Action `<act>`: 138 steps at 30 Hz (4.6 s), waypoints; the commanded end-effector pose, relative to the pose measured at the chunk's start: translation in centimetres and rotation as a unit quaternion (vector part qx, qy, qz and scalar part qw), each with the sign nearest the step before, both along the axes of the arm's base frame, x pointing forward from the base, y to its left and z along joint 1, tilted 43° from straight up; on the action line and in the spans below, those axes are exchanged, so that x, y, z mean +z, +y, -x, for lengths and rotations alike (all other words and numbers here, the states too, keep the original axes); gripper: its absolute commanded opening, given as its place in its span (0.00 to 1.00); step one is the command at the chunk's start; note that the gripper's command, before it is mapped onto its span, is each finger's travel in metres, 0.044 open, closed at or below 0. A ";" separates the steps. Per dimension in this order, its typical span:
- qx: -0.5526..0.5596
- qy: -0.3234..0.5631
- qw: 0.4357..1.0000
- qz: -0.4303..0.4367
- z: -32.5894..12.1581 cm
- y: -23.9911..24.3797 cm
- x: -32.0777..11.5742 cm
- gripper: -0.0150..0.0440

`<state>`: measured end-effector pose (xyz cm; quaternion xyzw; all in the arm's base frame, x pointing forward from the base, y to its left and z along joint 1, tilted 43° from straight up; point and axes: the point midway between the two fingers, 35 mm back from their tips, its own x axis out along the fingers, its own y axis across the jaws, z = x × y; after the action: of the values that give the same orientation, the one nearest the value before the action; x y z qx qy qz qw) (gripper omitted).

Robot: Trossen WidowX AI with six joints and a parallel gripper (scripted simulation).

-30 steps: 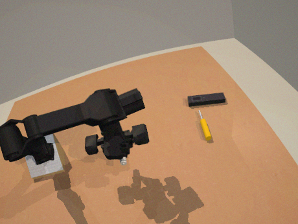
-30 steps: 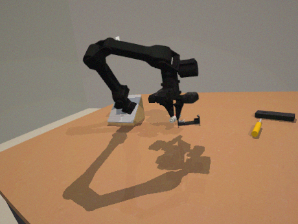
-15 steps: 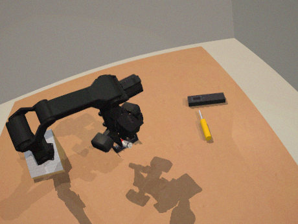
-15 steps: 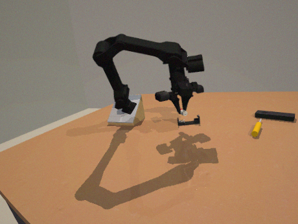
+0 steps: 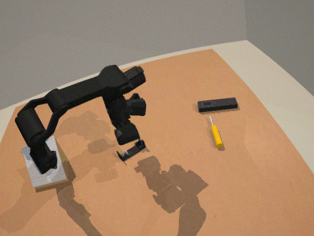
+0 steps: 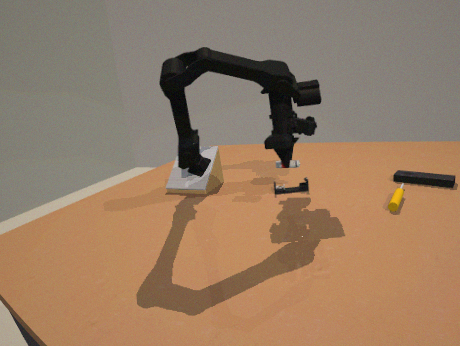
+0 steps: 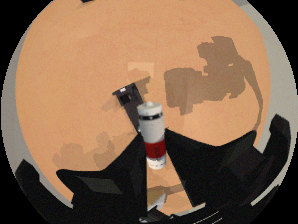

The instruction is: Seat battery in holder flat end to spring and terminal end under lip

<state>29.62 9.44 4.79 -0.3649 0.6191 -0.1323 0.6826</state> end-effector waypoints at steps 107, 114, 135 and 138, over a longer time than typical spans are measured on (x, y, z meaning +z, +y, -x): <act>0.268 -0.071 0.957 -0.090 0.8 -3.7 -4.8 0.36; 0.267 -0.068 0.957 -0.092 1.3 -4.0 -4.7 0.36; 0.243 -0.041 0.965 -0.088 1.0 -4.0 -5.0 0.36; 0.237 -0.035 0.967 -0.086 0.9 -3.9 -5.1 0.36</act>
<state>28.93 5.81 0.10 -0.4348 0.4851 0.0823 0.7542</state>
